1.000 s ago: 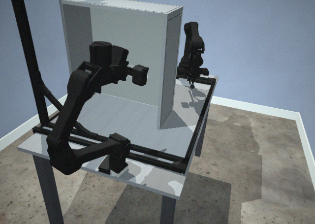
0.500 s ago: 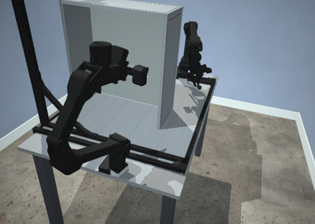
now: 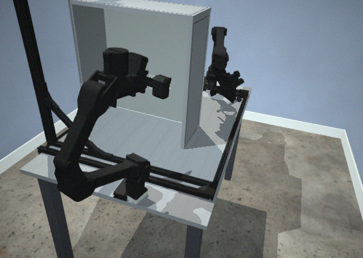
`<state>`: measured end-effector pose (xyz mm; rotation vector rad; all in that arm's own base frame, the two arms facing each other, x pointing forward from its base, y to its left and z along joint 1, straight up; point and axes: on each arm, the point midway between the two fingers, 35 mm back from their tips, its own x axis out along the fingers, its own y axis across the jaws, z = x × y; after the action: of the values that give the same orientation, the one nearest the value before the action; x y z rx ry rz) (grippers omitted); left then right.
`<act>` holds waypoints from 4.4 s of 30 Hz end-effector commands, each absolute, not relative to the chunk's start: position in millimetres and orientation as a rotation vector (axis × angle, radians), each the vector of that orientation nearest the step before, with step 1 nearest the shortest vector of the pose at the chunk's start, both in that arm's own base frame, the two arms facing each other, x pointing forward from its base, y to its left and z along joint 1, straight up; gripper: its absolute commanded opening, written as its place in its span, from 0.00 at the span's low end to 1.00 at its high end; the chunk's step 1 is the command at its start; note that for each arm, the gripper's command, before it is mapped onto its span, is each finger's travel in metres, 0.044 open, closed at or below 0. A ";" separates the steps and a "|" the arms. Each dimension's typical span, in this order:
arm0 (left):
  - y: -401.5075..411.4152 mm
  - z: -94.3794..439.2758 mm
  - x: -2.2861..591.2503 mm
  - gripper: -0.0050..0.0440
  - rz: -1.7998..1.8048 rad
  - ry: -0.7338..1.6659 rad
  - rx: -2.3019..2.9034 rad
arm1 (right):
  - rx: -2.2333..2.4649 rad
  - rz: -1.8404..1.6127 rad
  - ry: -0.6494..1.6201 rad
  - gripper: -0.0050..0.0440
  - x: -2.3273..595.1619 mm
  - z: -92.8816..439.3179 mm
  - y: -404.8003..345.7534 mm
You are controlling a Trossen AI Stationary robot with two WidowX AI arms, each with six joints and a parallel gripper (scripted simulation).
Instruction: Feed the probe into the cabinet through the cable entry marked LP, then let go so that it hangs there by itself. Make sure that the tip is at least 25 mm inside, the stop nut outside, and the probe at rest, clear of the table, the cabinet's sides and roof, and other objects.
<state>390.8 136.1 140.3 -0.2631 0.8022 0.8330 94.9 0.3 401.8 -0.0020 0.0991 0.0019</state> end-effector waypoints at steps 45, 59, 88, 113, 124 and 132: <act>119.5 182.6 390.3 0.10 1.128 -0.921 -1.162 | 0.000 0.000 0.100 1.00 94.4 401.5 0.0; 112.9 180.9 377.3 0.10 1.099 -1.099 -1.276 | 0.000 0.000 0.100 1.00 94.4 401.5 0.0; 112.9 180.9 377.3 0.10 1.099 -1.099 -1.276 | 0.060 -0.001 0.103 1.00 107.4 405.7 1.0; 112.9 180.9 377.3 0.10 1.099 -1.099 -1.276 | 0.832 -0.096 0.046 1.00 356.9 376.2 -72.9; 112.9 180.9 377.3 0.10 1.099 -1.099 -1.276 | 1.187 0.046 0.084 1.00 433.0 291.9 -85.4; 112.9 180.9 377.3 0.10 1.099 -1.099 -1.276 | 1.410 0.130 0.130 1.00 454.6 227.6 -90.3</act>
<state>378.2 112.9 180.6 -1.2712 -1.0908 1.1000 451.1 -88.4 262.4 1.3295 0.0840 0.1303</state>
